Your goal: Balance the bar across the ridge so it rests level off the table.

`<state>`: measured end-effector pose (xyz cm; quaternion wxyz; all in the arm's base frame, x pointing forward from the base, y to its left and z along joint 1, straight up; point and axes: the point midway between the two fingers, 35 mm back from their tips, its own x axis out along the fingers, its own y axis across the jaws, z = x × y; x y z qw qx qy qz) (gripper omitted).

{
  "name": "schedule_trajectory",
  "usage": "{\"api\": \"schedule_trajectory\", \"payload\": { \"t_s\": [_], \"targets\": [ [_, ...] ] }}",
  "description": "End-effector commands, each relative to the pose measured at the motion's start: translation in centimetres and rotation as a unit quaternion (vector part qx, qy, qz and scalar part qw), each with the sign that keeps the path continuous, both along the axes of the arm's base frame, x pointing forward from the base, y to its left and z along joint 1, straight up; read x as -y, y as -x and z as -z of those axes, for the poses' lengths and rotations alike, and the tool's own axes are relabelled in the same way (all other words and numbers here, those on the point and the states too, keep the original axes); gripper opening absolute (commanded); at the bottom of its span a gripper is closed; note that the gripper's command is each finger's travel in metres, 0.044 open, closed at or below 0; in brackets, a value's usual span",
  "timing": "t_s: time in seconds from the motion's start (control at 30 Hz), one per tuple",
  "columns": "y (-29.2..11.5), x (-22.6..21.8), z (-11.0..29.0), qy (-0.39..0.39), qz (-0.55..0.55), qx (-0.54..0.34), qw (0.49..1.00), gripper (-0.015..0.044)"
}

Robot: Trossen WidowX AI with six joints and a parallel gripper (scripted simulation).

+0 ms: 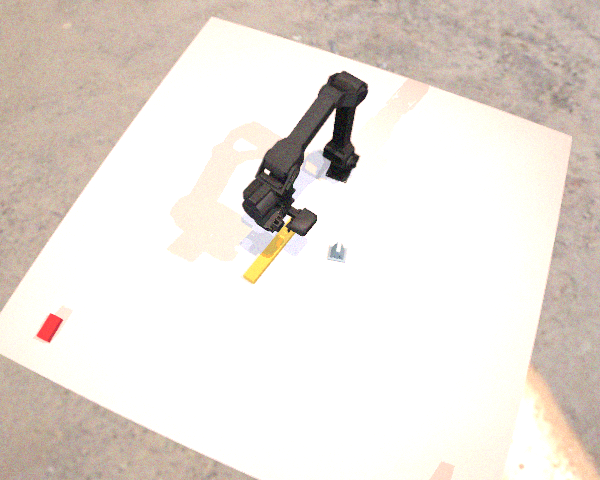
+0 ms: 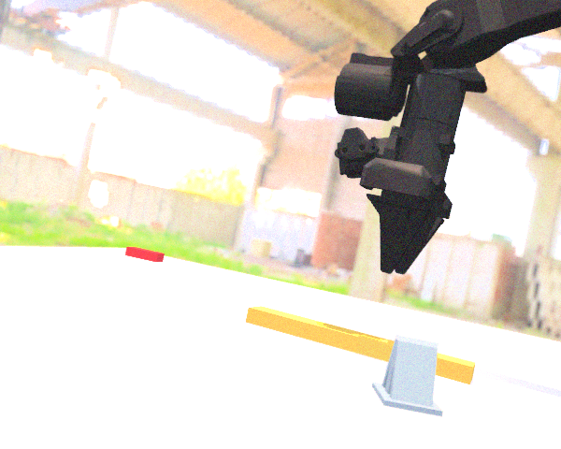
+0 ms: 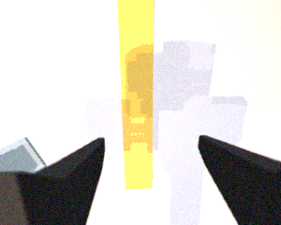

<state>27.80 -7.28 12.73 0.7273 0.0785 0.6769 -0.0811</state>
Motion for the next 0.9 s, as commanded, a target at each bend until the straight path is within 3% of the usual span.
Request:
{"api": "schedule_trajectory", "payload": {
  "t_s": [0.0, 0.37, 0.87],
  "targets": [
    [0.2, -0.9, 0.9, -0.002, -0.004, -0.021, 1.0, 0.0315],
    [0.1, -0.9, 5.3, -0.002, -0.004, -0.021, 1.0, 0.0315],
    [0.1, -0.9, 6.9, -0.002, -0.004, -0.021, 1.0, 0.0315]
  ]
}}
